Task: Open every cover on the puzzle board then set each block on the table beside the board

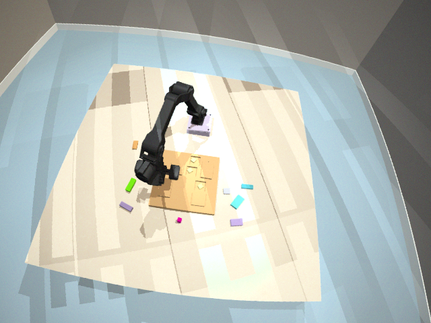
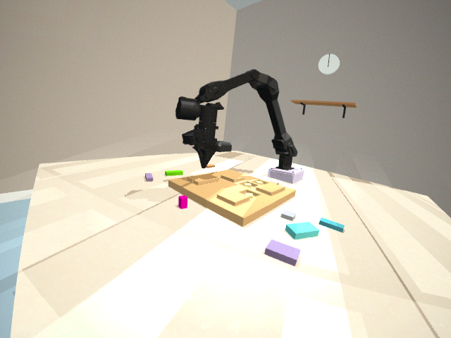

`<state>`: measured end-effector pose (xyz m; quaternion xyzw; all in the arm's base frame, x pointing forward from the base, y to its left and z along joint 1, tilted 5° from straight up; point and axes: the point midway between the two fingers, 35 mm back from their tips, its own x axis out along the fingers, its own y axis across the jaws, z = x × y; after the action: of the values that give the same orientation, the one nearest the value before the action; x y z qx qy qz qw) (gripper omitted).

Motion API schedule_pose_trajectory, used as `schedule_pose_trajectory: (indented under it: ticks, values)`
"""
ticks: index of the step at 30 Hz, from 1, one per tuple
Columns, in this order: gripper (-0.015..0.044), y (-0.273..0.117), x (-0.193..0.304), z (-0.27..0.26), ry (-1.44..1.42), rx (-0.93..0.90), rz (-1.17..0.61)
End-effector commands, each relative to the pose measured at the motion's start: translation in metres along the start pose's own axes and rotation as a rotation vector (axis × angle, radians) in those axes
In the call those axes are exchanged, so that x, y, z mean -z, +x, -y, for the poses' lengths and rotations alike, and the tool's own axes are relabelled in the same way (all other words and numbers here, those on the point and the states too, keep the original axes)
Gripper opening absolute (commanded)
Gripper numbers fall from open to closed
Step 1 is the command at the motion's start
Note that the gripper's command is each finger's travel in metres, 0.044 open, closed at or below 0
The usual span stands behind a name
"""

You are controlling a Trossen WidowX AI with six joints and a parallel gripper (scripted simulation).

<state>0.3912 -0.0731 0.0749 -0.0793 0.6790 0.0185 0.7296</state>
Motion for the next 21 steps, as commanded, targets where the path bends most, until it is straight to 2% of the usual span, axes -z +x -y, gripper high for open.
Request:
schedule_pose_trajectory:
  ticks: [1,21]
  values:
    - [0.0000,0.007,0.001,-0.001,-0.005,-0.007,-0.007]
    - [0.0000,0.027,0.002,-0.002,-0.005,-0.007,-0.007]
